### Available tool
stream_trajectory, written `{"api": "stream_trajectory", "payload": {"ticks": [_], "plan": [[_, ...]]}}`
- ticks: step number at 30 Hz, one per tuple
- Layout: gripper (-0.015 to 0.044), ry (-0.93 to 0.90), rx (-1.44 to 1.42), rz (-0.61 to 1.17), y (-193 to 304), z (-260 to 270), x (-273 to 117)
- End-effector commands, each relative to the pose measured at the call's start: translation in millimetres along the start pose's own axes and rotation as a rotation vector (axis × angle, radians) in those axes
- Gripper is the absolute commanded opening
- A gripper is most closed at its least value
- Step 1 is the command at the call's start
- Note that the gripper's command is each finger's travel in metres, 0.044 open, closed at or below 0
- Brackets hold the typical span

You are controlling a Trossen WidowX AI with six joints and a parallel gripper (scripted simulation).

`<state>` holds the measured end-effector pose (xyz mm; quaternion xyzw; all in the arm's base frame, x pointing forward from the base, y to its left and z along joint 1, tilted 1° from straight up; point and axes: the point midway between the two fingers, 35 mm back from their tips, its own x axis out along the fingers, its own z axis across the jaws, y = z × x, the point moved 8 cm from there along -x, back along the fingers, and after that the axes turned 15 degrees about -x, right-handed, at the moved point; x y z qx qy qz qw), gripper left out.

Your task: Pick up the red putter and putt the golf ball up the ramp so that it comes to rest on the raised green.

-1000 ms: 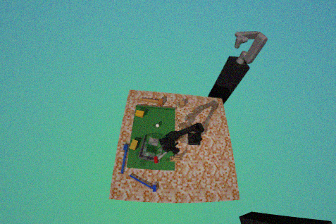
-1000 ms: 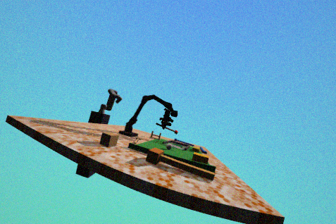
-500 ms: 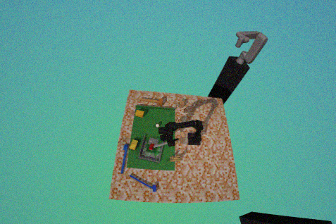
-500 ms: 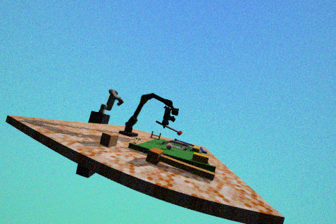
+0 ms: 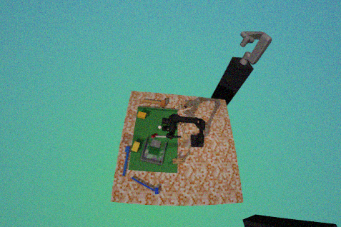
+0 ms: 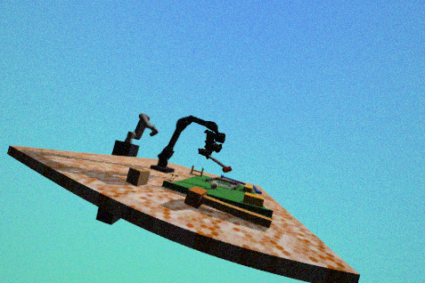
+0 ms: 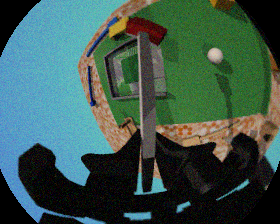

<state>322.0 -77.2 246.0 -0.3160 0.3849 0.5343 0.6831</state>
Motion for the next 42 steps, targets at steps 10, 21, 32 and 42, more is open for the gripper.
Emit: {"api": "stream_trajectory", "payload": {"ticks": [10, 21, 32, 42], "plan": [[0.0000, -0.134, 0.402, -0.093, 8.7, -47.9, -44.9], [0.0000, -0.249, 0.695, -0.160, 23.7, -82.4, -77.6], [0.0000, -0.267, 0.756, -0.104, 21.7, -119.1, -59.7], [0.0000, -0.272, 0.769, -0.091, 22.0, -131.7, -53.2]]}}
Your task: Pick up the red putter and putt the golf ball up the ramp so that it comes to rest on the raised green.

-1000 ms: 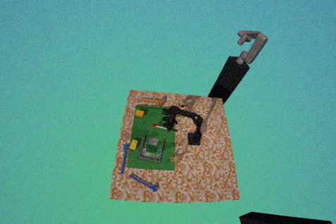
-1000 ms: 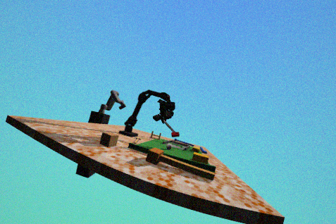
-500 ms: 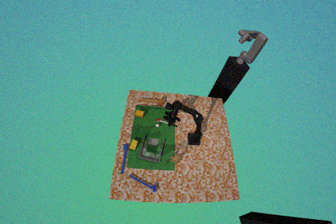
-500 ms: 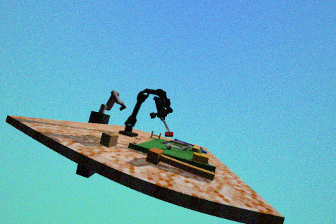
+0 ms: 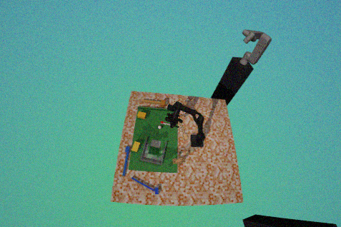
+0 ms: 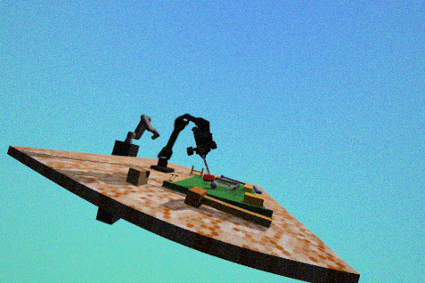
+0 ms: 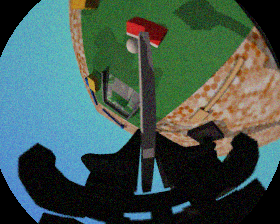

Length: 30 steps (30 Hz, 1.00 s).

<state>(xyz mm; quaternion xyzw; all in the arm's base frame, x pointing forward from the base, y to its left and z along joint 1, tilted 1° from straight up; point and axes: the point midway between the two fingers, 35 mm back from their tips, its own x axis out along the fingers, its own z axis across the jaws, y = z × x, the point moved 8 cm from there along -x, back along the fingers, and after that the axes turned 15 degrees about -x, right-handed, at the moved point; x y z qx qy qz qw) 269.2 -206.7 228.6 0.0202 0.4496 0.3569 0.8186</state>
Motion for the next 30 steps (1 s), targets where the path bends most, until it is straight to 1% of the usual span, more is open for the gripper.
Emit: {"api": "stream_trajectory", "payload": {"ticks": [1, 18, 30], "plan": [[0.0000, -0.001, -0.003, 0.000, -3.7, -4.3, 1.4], [0.0000, 0.000, -0.001, 0.002, -18.8, -25.2, 8.5], [0.0000, -0.001, 0.004, 0.000, -17.8, -24.0, 6.9]]}}
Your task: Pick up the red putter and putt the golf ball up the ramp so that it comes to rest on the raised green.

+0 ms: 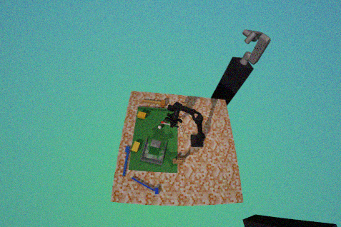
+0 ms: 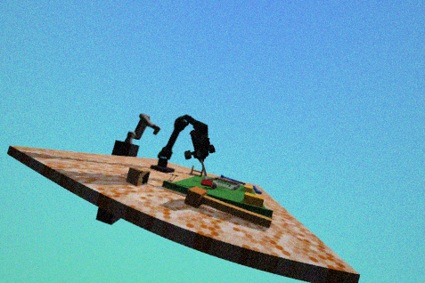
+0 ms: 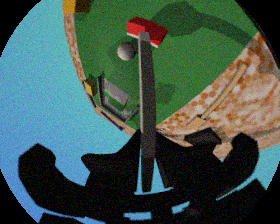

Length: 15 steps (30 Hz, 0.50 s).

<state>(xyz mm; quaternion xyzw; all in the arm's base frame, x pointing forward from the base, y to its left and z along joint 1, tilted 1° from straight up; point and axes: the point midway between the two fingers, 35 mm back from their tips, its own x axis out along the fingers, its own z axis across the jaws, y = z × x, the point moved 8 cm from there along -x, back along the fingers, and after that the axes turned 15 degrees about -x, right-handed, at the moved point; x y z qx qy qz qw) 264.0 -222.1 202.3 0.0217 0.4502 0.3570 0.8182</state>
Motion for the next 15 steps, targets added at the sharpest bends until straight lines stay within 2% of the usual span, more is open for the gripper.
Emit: {"api": "stream_trajectory", "payload": {"ticks": [1, 8, 15], "plan": [[0.0000, -0.002, 0.003, -0.003, -0.9, -1.2, -2.3], [0.0000, -0.009, 0.033, -0.028, -14.6, -20.5, -22.7], [0.0000, -0.009, 0.038, -0.030, -13.0, -19.0, -20.2]]}}
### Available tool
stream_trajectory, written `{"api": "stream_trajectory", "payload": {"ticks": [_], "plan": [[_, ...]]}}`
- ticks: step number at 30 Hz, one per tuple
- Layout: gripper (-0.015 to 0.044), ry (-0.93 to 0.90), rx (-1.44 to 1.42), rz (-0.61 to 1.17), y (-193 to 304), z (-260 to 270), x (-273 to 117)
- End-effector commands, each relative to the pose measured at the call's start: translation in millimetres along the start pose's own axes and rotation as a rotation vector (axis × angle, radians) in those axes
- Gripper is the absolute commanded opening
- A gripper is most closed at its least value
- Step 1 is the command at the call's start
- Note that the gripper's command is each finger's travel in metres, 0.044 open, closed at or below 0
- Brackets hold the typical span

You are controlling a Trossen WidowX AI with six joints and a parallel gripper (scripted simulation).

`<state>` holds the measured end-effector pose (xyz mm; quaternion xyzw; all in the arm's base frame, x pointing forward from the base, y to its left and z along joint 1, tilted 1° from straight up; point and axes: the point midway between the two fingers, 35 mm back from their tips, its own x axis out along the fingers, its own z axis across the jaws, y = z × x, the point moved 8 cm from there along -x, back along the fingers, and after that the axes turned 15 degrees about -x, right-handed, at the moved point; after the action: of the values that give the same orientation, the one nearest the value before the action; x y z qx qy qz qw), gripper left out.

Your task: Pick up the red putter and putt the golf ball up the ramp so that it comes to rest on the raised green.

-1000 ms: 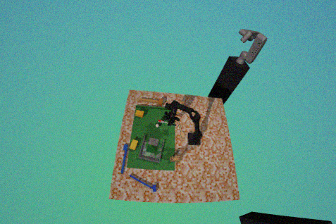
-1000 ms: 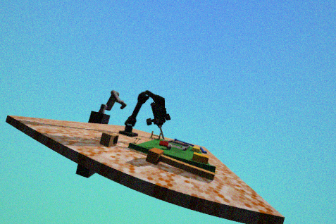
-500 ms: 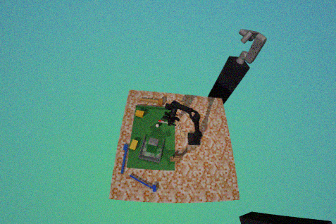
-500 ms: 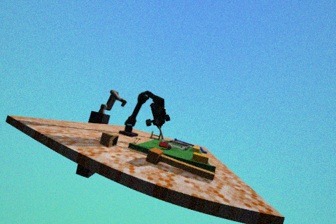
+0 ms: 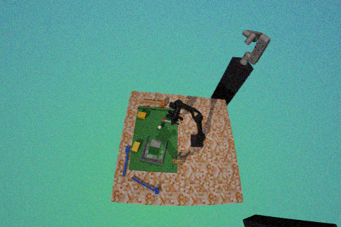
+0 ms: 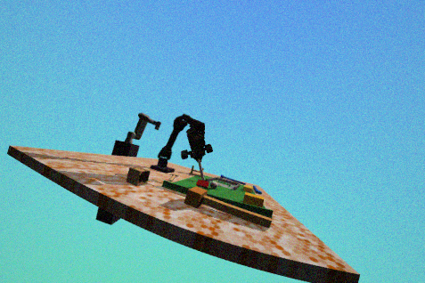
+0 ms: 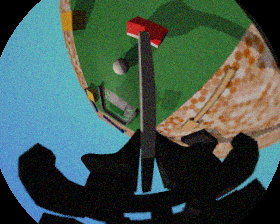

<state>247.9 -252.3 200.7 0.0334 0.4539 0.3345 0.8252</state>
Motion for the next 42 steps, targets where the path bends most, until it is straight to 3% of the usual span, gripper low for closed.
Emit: {"api": "stream_trajectory", "payload": {"ticks": [1, 13, 29, 42], "plan": [[0.0000, 0.003, -0.005, 0.001, 3.2, 6.9, 6.9], [0.0000, 0.000, -0.044, 0.037, 77.9, 80.2, 107.0], [0.0000, -0.003, -0.045, 0.041, 119.6, 132.6, 88.7], [0.0000, 0.000, -0.047, 0.044, 115.3, 128.5, 92.3]]}}
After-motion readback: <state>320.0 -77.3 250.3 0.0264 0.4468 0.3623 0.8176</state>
